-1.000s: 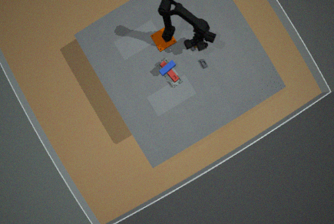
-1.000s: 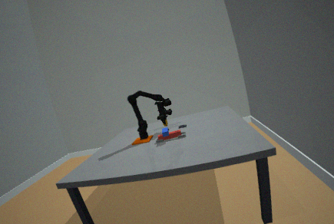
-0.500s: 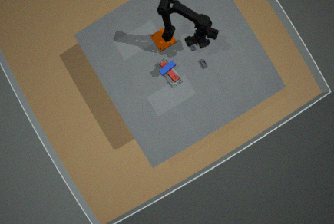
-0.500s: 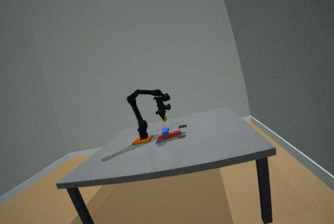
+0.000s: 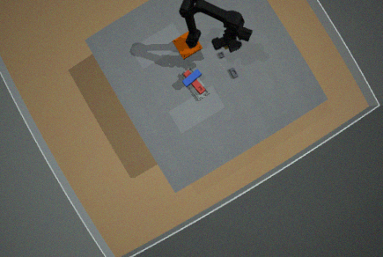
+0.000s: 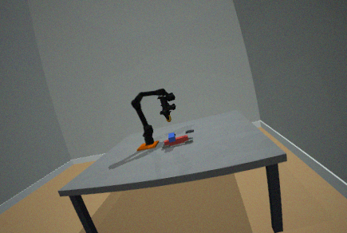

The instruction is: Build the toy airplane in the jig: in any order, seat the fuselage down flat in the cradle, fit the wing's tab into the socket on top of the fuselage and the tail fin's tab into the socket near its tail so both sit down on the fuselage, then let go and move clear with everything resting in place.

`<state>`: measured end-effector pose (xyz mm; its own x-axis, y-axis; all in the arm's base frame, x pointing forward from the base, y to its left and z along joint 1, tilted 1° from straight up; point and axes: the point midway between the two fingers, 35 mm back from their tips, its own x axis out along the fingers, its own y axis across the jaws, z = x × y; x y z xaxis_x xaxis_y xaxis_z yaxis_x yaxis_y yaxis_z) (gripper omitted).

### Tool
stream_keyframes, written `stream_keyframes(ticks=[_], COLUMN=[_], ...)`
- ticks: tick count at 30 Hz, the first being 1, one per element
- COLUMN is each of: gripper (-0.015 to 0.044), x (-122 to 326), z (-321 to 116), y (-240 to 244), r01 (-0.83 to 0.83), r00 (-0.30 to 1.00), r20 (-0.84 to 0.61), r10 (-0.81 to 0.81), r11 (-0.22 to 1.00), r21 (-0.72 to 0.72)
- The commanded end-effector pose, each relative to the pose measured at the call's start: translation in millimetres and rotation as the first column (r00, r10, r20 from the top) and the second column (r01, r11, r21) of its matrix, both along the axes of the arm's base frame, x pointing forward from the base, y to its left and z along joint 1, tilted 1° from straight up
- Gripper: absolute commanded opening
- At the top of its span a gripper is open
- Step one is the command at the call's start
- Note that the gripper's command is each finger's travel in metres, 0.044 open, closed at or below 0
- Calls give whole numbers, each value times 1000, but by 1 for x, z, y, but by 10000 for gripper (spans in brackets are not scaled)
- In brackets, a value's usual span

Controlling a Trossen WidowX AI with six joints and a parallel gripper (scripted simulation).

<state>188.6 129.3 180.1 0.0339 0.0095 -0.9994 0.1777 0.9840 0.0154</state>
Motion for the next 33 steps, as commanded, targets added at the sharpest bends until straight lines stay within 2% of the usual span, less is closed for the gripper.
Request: stream_keyframes(ticks=[1,33], gripper=[0,0], x=[4,61], z=[2,-8], y=[-3,-57], r01=[-2,-68], r00=[1000,998], r20=[-3,2], r10=[2,68], r11=[1000,998], r21=[-1,-12])
